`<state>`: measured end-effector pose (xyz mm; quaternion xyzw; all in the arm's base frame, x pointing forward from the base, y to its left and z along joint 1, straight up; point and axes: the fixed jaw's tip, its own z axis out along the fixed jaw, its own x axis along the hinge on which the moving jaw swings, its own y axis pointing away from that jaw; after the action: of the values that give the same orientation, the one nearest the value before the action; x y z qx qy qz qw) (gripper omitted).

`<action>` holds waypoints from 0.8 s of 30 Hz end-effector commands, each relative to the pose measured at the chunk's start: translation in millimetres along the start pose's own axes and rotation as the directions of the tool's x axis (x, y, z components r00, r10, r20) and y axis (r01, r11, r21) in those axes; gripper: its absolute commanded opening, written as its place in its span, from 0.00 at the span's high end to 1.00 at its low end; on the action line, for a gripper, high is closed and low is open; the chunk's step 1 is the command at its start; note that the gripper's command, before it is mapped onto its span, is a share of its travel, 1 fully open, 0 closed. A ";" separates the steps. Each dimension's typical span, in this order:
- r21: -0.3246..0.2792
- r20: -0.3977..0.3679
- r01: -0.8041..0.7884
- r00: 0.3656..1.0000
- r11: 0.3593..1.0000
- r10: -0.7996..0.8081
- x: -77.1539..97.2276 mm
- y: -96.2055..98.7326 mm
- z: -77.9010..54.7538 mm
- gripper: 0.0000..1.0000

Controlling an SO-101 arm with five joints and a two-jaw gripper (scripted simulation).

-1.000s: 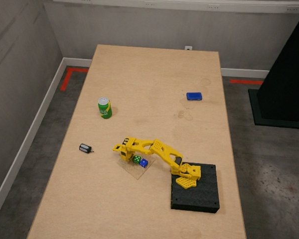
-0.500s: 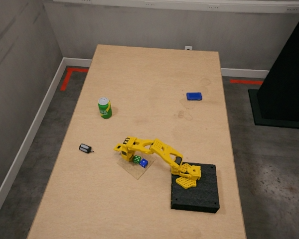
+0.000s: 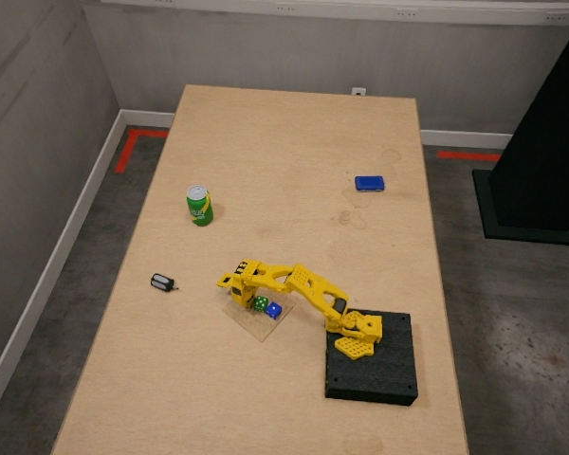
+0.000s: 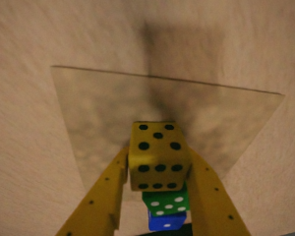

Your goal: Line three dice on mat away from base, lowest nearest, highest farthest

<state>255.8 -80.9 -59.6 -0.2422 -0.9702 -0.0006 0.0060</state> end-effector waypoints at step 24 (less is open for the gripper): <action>0.001 -0.007 0.000 1.000 1.000 0.000 1.9 -2.7 1.1 1.00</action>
<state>255.7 -81.1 -59.6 -0.2423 -0.9702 -0.0005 0.0060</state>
